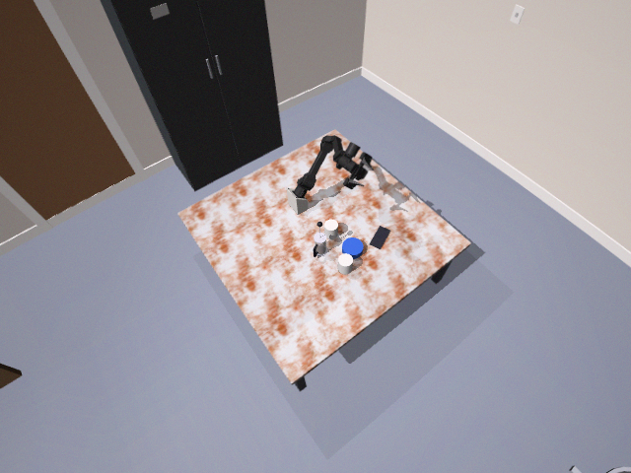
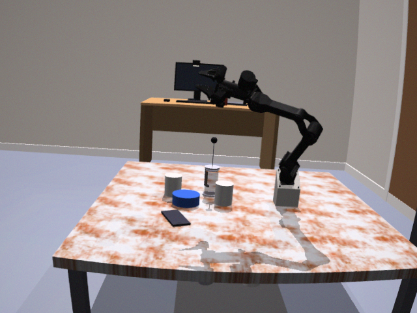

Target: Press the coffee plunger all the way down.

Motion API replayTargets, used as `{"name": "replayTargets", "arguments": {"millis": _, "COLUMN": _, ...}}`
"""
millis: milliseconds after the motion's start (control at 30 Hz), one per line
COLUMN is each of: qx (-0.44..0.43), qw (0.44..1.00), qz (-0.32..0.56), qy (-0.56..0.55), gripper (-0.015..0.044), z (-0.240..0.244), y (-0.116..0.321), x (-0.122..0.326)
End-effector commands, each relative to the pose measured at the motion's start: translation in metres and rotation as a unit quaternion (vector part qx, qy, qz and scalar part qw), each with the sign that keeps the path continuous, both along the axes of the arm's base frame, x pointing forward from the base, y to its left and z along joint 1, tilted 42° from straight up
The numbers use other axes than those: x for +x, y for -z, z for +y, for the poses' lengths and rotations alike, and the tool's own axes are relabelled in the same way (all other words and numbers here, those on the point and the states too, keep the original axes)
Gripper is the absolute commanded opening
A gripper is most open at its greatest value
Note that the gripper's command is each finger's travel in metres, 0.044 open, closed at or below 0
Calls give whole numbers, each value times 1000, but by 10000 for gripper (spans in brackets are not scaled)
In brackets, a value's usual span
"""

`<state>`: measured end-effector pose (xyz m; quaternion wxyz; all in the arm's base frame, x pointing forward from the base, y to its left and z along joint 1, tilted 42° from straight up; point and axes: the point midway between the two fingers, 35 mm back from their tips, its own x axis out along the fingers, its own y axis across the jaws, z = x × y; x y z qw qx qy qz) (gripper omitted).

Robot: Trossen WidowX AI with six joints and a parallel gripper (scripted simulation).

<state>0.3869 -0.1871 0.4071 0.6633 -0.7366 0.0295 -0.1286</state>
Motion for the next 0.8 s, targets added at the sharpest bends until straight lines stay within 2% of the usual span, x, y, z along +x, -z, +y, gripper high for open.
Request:
{"name": "replayTargets", "arguments": {"millis": 0, "qx": 8, "qw": 1000, "qz": 3, "qy": -1, "gripper": 426, "z": -1, "y": 3, "x": 0}}
{"name": "replayTargets", "arguments": {"millis": 133, "qx": 120, "qw": 992, "qz": 38, "qy": -15, "gripper": 440, "z": -15, "y": 39, "x": -1}}
{"name": "replayTargets", "arguments": {"millis": 233, "qx": 276, "qw": 958, "qz": 78, "qy": -21, "gripper": 440, "z": -30, "y": 87, "x": -9}}
{"name": "replayTargets", "arguments": {"millis": 333, "qx": 439, "qw": 892, "qz": 110, "qy": -11, "gripper": 440, "z": -40, "y": 135, "x": -24}}
{"name": "replayTargets", "arguments": {"millis": 433, "qx": 596, "qw": 793, "qz": 124, "qy": 11, "gripper": 440, "z": -45, "y": 176, "x": -43}}
{"name": "replayTargets", "arguments": {"millis": 567, "qx": 765, "qw": 631, "qz": 122, "qy": 48, "gripper": 440, "z": -46, "y": 220, "x": -70}}
{"name": "replayTargets", "arguments": {"millis": 733, "qx": 912, "qw": 387, "qz": 92, "qy": 100, "gripper": 440, "z": -38, "y": 260, "x": -104}}
{"name": "replayTargets", "arguments": {"millis": 767, "qx": 925, "qw": 354, "qz": 86, "qy": 107, "gripper": 440, "z": -37, "y": 264, "x": -108}}
